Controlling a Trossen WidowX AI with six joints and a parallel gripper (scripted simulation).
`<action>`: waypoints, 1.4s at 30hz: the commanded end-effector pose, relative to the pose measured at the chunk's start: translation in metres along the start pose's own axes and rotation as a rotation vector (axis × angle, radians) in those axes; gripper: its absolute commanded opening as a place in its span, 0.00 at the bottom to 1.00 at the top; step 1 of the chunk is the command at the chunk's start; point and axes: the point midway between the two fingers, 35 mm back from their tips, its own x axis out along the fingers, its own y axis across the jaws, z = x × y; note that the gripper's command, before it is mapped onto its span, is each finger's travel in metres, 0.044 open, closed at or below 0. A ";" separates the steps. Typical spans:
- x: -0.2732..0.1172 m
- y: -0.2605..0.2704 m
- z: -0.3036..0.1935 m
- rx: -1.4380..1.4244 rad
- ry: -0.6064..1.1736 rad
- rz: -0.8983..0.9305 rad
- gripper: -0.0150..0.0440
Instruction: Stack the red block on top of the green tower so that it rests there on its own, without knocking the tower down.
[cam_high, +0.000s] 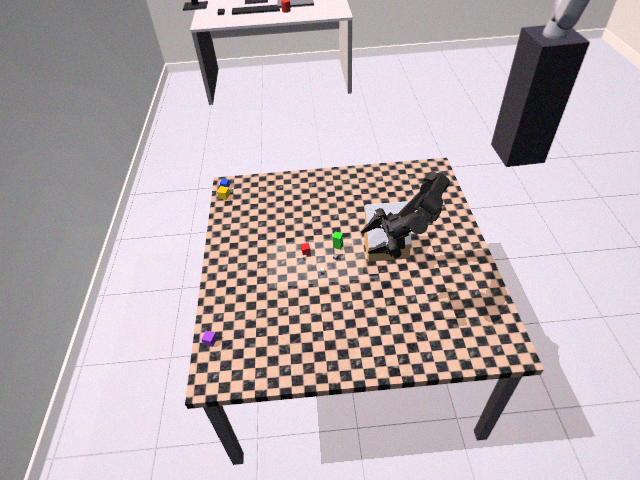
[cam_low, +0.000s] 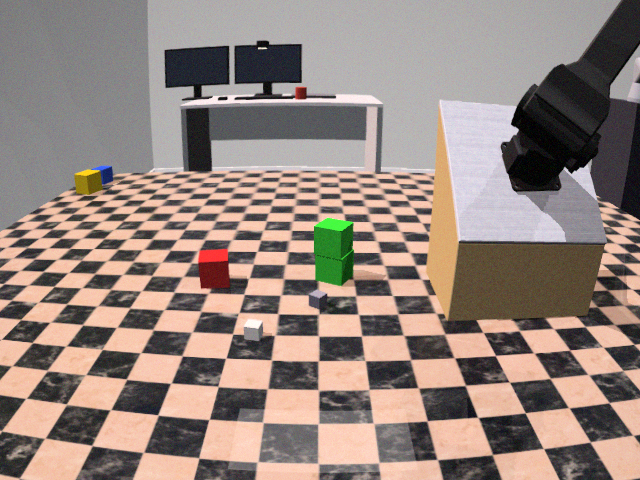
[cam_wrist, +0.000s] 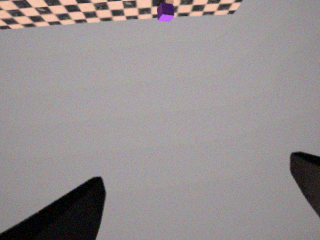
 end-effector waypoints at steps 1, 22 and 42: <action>0.033 -0.006 0.015 0.078 -0.060 0.067 1.00; 0.170 0.031 0.076 0.574 -0.263 0.436 1.00; 0.280 0.176 0.128 1.240 -0.281 0.973 1.00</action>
